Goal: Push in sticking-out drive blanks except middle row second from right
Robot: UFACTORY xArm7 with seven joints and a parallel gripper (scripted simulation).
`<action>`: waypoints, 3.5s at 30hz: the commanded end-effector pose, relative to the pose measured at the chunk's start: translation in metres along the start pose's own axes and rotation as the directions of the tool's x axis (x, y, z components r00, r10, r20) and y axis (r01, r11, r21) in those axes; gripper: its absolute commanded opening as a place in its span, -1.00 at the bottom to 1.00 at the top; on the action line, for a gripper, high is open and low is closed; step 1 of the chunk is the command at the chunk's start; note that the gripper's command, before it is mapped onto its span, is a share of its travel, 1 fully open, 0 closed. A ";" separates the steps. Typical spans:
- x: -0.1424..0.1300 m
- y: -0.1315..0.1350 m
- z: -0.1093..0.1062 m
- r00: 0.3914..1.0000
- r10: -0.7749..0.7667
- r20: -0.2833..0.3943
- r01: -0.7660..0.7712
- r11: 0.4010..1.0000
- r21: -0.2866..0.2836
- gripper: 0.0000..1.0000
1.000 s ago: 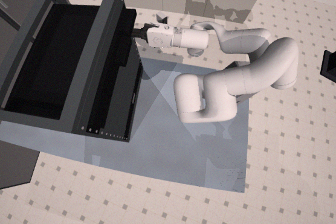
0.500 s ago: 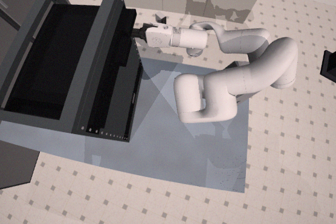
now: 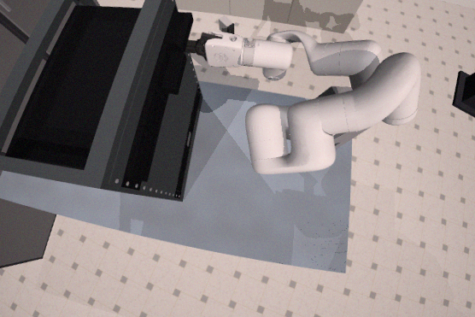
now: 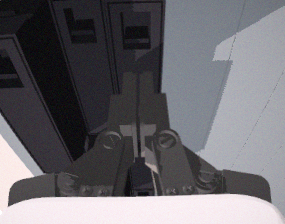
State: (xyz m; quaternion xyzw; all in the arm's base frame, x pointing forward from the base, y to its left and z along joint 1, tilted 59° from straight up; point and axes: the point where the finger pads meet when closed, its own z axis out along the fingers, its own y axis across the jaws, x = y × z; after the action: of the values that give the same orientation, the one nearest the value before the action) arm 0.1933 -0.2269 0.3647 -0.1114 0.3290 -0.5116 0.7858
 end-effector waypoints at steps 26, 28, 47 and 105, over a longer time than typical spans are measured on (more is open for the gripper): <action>0.000 0.000 0.006 1.000 -0.002 0.000 0.002 1.000 0.000 -1.00; 0.000 0.000 0.006 1.000 -0.002 0.000 0.002 1.000 0.000 -1.00; 0.000 0.000 0.009 1.000 -0.002 0.000 0.002 1.000 0.000 -1.00; 0.000 -0.012 -0.087 1.000 -0.002 0.000 0.002 1.000 0.000 -1.00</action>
State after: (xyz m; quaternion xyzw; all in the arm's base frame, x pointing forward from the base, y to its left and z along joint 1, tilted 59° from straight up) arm 0.1384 -0.2139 0.3015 -0.1110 0.3288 -0.5114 0.7862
